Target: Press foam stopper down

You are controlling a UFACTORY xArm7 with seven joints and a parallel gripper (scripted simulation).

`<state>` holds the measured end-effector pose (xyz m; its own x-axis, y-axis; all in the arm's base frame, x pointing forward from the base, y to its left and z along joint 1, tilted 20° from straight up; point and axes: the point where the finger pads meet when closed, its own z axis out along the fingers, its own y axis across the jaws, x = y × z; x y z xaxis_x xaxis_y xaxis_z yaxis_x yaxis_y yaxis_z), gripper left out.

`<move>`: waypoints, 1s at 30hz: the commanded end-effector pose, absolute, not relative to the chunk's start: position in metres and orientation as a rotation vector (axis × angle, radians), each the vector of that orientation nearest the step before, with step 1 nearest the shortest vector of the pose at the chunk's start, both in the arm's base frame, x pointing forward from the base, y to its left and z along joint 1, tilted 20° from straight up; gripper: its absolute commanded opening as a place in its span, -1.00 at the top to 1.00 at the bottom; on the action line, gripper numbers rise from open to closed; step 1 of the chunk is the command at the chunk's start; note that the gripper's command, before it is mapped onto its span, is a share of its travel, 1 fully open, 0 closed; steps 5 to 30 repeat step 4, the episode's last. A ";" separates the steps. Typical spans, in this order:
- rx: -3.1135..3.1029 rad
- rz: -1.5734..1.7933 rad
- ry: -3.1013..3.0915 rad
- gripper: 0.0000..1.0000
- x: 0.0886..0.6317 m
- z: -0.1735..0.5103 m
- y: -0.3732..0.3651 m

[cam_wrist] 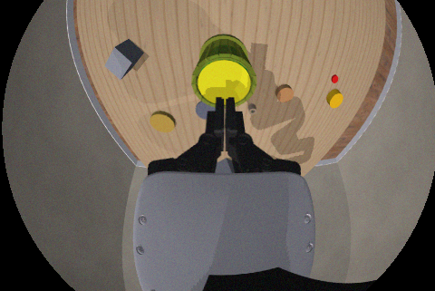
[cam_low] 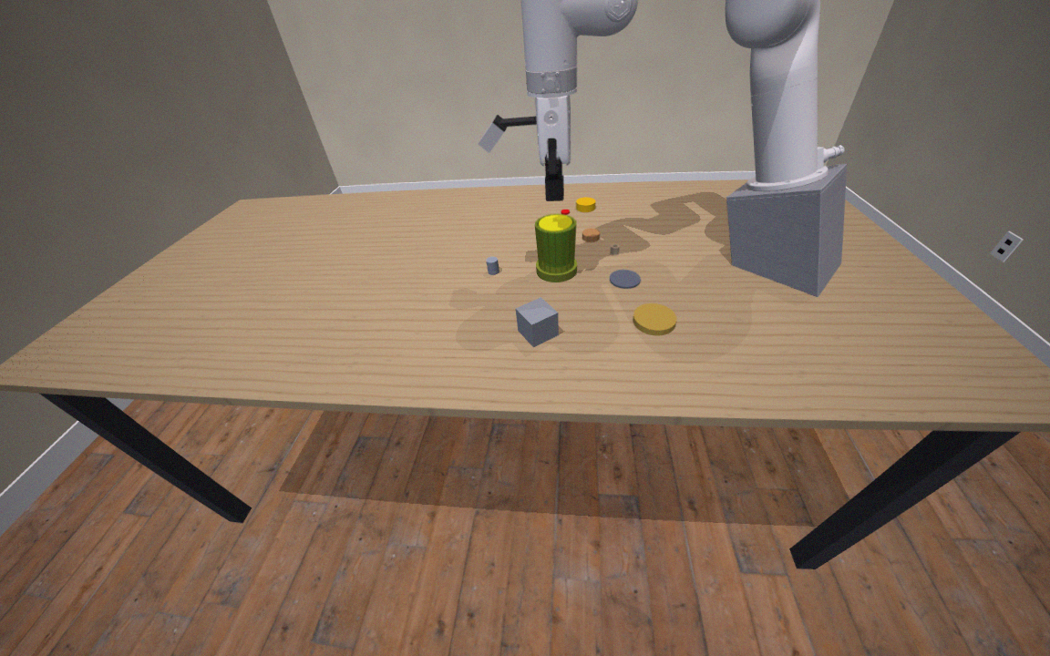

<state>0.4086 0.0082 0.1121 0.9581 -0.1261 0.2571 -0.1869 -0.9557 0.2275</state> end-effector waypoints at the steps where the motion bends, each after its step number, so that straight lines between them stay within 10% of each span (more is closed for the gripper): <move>1: 2.858 0.357 -0.231 1.00 0.410 0.113 0.009; 30: 2.858 0.357 -0.231 1.00 0.410 0.113 0.009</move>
